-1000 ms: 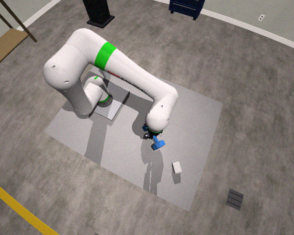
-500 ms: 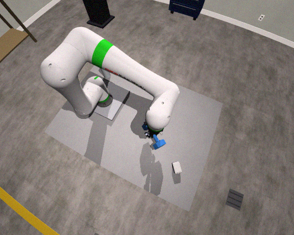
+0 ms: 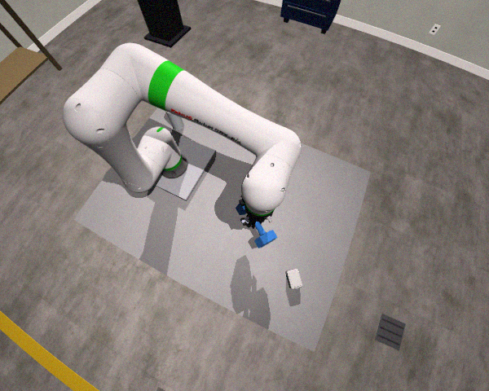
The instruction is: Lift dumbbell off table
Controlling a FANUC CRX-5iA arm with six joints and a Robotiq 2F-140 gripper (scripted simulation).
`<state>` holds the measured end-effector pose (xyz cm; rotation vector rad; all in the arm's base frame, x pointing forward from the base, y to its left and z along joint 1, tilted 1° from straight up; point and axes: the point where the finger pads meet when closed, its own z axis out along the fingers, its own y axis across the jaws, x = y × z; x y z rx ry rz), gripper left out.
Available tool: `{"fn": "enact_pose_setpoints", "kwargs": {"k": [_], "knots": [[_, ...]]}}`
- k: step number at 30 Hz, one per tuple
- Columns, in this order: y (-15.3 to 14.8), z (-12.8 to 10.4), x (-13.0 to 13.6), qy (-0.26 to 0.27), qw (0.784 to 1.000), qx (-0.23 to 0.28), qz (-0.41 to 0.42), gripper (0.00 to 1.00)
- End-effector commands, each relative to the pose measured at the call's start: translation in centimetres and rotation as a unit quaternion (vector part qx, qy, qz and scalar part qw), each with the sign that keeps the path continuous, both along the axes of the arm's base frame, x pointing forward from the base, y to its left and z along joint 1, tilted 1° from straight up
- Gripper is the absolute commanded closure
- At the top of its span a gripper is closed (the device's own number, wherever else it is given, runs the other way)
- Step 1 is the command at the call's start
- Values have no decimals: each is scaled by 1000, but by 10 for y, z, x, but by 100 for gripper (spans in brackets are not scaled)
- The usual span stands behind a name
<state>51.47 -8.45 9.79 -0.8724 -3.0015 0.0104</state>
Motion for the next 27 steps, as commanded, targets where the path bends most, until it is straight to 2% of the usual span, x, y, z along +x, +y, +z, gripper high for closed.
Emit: {"fn": "enact_pose_setpoints", "kwargs": {"k": [1,8,27], "knots": [[0,8,1,-1,1000,0,0,90],[0,18,1,-1,1000,0,0,90],[0,25,1,-1,1000,0,0,90]]}}
